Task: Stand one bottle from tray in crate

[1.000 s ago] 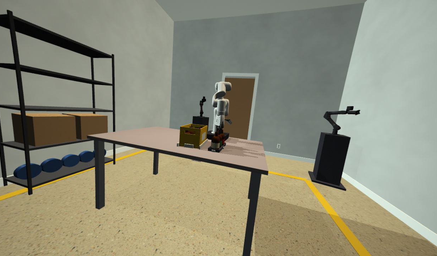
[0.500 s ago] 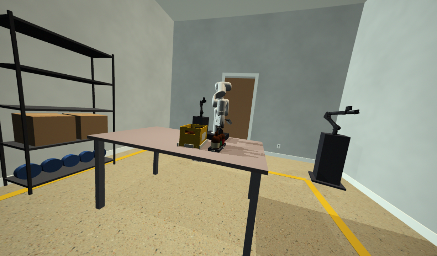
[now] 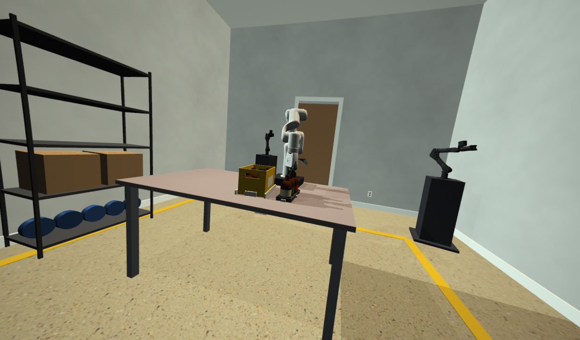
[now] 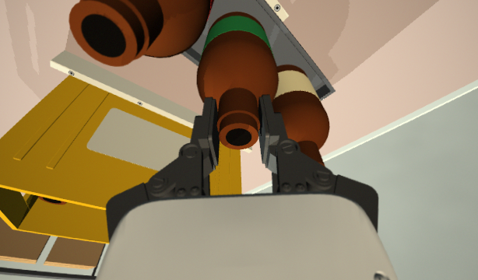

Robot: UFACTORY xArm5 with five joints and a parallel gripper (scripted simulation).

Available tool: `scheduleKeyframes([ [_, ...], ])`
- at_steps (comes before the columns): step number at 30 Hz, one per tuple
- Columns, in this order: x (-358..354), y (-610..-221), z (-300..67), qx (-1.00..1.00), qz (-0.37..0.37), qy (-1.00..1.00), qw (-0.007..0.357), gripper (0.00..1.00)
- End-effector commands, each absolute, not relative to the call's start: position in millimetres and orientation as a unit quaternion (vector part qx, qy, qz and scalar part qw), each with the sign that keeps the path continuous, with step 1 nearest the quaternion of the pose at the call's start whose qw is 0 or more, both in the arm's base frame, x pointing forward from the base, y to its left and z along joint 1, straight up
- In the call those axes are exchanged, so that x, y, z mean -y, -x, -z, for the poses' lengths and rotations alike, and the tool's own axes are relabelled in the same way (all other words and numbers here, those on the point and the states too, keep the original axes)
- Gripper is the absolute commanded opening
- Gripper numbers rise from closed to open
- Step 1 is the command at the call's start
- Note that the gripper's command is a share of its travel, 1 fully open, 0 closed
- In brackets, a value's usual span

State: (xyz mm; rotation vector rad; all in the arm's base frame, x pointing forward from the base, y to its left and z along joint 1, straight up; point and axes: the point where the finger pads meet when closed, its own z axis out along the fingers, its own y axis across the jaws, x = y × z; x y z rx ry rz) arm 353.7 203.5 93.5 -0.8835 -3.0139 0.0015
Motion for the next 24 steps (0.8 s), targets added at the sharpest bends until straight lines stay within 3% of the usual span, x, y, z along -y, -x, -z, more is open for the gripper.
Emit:
scheduleKeyframes([
  [1,-204.0,-354.7,-94.7,0.960,0.001,0.281,-0.001,0.00],
  [24,-204.5,-354.9,-98.0,0.960,0.001,0.281,-0.001,0.00],
])
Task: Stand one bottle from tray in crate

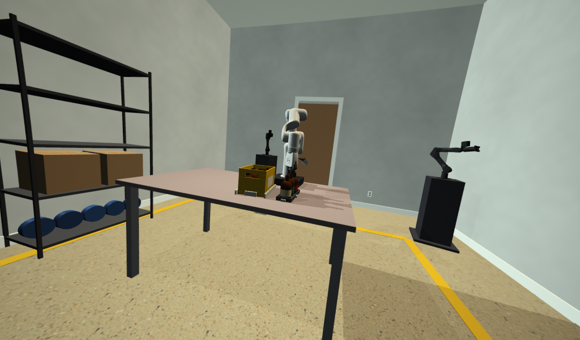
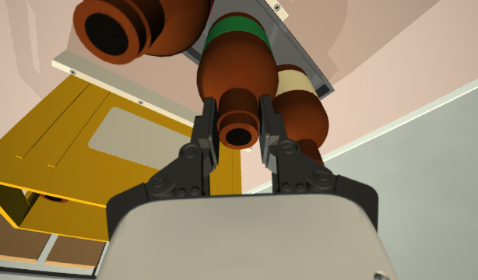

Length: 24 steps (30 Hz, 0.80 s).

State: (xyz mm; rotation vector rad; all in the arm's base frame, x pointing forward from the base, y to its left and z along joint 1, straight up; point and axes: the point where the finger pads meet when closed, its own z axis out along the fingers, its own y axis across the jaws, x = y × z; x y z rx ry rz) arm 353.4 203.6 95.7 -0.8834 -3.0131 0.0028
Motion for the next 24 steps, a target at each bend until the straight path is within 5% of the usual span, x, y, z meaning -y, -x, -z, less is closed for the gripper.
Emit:
scheduleKeyframes([
  [1,-205,-355,-99,0.960,0.001,0.281,-0.001,0.00],
  [24,-207,-356,-121,0.960,0.001,0.281,-0.001,0.00],
])
